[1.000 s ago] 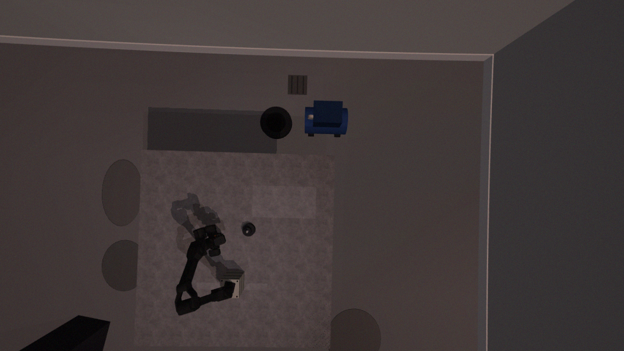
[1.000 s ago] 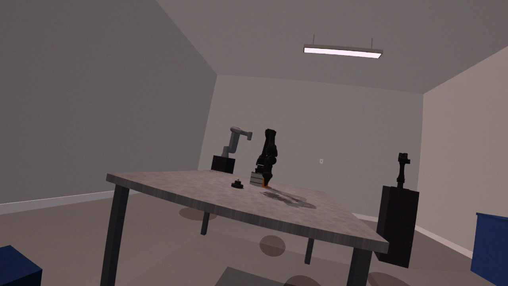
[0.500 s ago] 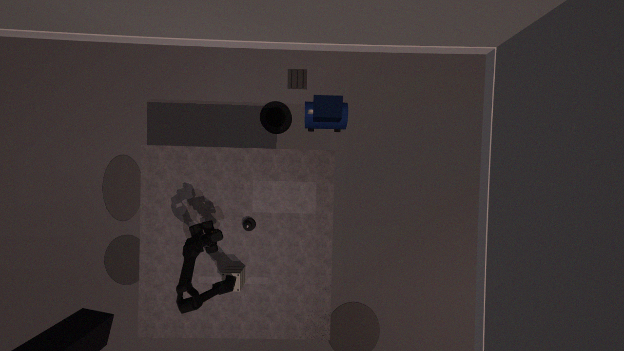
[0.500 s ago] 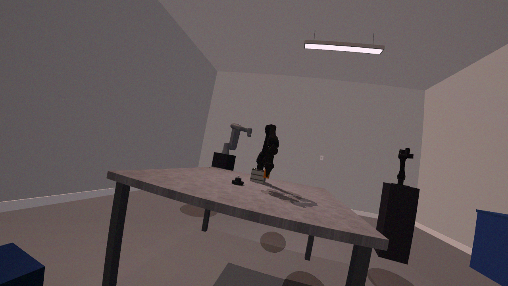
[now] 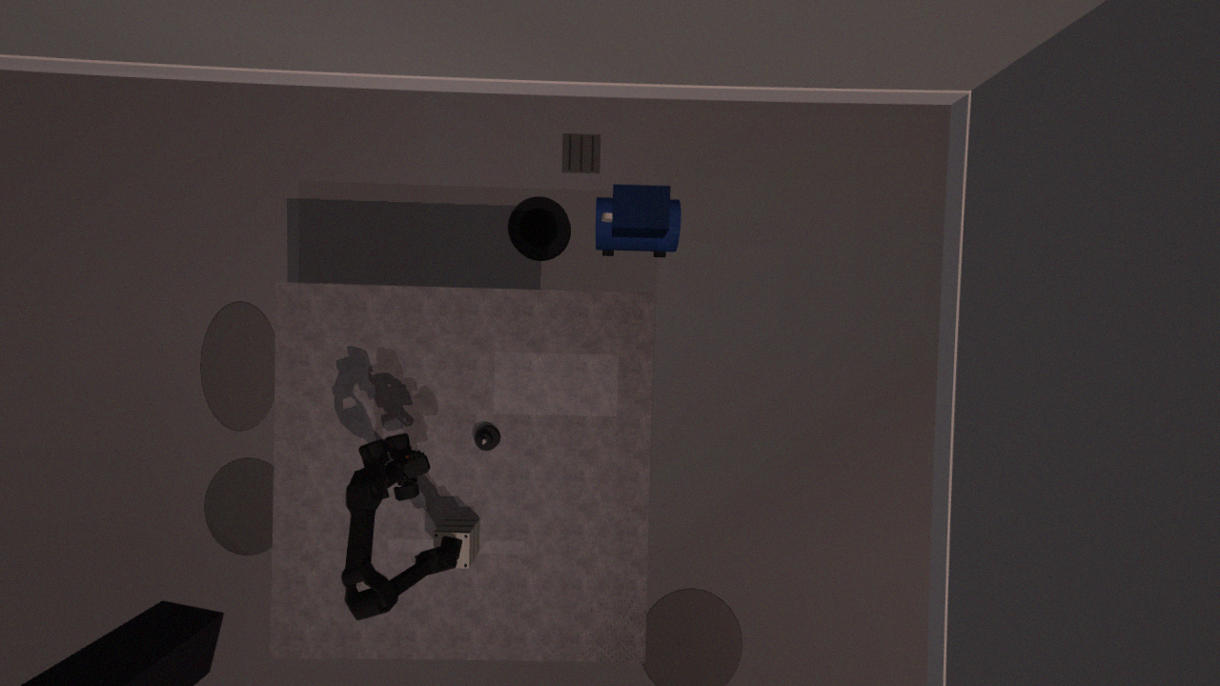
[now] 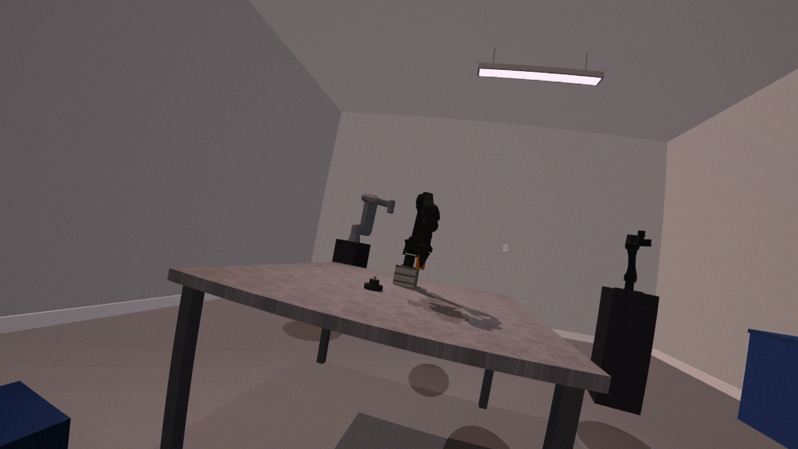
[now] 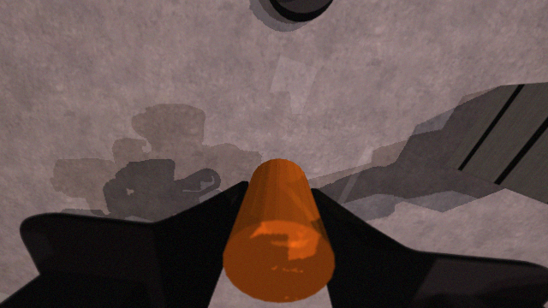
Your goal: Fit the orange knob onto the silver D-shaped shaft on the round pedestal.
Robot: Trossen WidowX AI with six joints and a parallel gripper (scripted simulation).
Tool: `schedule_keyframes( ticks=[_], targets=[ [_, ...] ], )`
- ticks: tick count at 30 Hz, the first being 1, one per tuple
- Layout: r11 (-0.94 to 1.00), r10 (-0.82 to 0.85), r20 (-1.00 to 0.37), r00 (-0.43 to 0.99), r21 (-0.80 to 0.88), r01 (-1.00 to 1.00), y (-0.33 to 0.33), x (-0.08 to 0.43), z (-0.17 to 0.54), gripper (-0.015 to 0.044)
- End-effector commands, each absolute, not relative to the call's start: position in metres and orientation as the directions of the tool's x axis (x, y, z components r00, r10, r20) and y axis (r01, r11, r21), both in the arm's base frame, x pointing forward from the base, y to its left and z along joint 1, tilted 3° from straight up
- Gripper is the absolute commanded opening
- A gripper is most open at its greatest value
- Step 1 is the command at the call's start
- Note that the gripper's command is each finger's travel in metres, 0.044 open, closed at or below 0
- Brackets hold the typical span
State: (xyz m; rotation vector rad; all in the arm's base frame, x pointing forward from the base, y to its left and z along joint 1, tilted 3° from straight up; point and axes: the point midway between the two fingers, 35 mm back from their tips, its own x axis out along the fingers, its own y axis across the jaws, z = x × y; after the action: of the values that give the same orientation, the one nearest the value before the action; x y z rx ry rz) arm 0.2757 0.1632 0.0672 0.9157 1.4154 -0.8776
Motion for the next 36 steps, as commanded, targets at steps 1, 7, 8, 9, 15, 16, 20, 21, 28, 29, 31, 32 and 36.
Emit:
schedule_keyframes(
  ticks=[1, 7, 8, 9, 15, 16, 20, 21, 28, 29, 31, 32, 36],
  targets=[
    [0.415, 0.043, -0.999, -0.014, 0.005, 0.910, 0.163, 0.276, 0.081, 0.0000],
    [0.416, 0.041, -0.999, -0.014, 0.004, 0.909, 0.157, 0.280, 0.079, 0.0000],
    [0.417, 0.041, -0.999, -0.014, 0.004, 0.909, 0.155, 0.282, 0.078, 0.0000],
    [0.417, 0.040, -0.999, -0.015, 0.003, 0.909, 0.153, 0.284, 0.077, 0.0000],
    [0.422, 0.040, -0.999, -0.014, 0.004, 0.907, 0.140, 0.293, 0.072, 0.0000],
    [0.423, 0.040, -0.999, -0.012, 0.006, 0.906, 0.138, 0.295, 0.071, 0.0000],
    [0.427, 0.042, -0.999, -0.008, 0.011, 0.904, 0.129, 0.301, 0.068, 0.0000],
    [0.428, 0.043, -0.999, -0.007, 0.012, 0.904, 0.127, 0.303, 0.067, 0.0000],
    [0.432, 0.044, -0.999, -0.001, 0.018, 0.902, 0.110, 0.313, 0.061, 0.0000],
    [0.433, 0.044, -0.999, 0.000, 0.019, 0.901, 0.107, 0.314, 0.060, 0.0000],
    [0.433, 0.044, -0.999, 0.001, 0.020, 0.901, 0.102, 0.317, 0.059, 0.0000],
    [0.433, 0.043, -0.999, 0.001, 0.020, 0.901, 0.099, 0.318, 0.058, 0.0000],
    [0.431, 0.041, -0.999, 0.001, 0.019, 0.902, 0.088, 0.324, 0.054, 0.0000]
  ],
)
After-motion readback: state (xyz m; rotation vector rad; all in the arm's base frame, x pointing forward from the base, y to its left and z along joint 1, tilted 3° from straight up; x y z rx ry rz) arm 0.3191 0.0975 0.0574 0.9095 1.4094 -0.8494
